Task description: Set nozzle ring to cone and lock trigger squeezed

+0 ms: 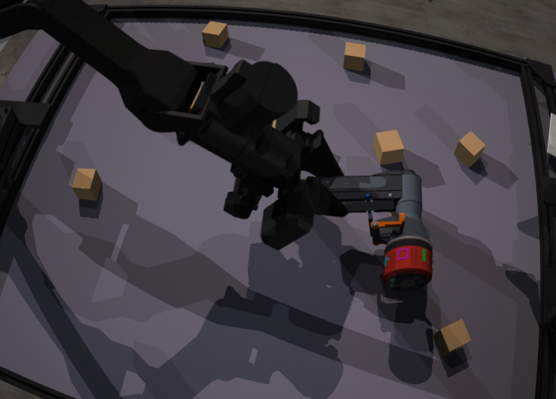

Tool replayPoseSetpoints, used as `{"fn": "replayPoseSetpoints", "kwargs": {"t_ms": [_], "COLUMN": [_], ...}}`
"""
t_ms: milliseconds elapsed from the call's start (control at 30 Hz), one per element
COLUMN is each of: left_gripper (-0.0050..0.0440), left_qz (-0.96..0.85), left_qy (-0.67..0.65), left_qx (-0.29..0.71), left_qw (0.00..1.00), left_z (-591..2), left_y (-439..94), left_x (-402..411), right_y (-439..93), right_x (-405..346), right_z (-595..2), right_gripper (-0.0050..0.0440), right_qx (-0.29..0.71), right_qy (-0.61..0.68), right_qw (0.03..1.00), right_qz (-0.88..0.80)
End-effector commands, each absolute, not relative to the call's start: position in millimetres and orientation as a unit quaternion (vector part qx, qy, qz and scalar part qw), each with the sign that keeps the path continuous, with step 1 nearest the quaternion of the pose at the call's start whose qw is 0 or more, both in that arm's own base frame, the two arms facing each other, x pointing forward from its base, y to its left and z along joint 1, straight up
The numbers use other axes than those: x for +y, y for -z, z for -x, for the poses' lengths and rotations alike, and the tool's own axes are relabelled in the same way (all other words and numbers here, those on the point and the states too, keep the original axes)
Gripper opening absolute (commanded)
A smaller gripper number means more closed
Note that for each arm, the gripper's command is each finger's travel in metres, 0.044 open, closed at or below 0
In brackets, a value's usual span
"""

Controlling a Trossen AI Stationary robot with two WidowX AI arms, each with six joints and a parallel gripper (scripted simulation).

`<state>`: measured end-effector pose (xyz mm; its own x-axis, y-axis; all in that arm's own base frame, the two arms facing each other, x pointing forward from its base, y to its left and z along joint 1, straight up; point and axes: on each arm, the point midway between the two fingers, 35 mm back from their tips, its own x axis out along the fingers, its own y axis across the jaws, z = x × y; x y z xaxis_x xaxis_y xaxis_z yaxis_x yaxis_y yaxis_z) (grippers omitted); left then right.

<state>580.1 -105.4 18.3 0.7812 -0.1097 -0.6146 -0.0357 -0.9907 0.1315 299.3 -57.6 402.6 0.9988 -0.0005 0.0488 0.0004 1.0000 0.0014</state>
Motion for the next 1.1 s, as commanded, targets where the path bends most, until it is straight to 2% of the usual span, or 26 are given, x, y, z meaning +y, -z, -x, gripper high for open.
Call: {"fn": "replayPoseSetpoints", "kwargs": {"t_ms": [0,1067], "left_gripper": [0.0000,0.0000], "left_qz": [-0.955,-0.996], "left_qy": [0.291,0.085], "left_qx": [-0.034,0.000], "left_qw": [0.053,0.020], "left_z": [-588,-592], "left_y": [-25,-65], "left_x": [-93,-30], "right_y": [-403,-403], "right_x": [-58,-58], "right_z": [-299,-299], "right_gripper": [0.0400,0.0400], "right_qx": [-0.025,-0.025], "right_qy": [0.000,0.000], "right_qw": [1.000,1.000], "right_qz": [0.000,0.000]}}
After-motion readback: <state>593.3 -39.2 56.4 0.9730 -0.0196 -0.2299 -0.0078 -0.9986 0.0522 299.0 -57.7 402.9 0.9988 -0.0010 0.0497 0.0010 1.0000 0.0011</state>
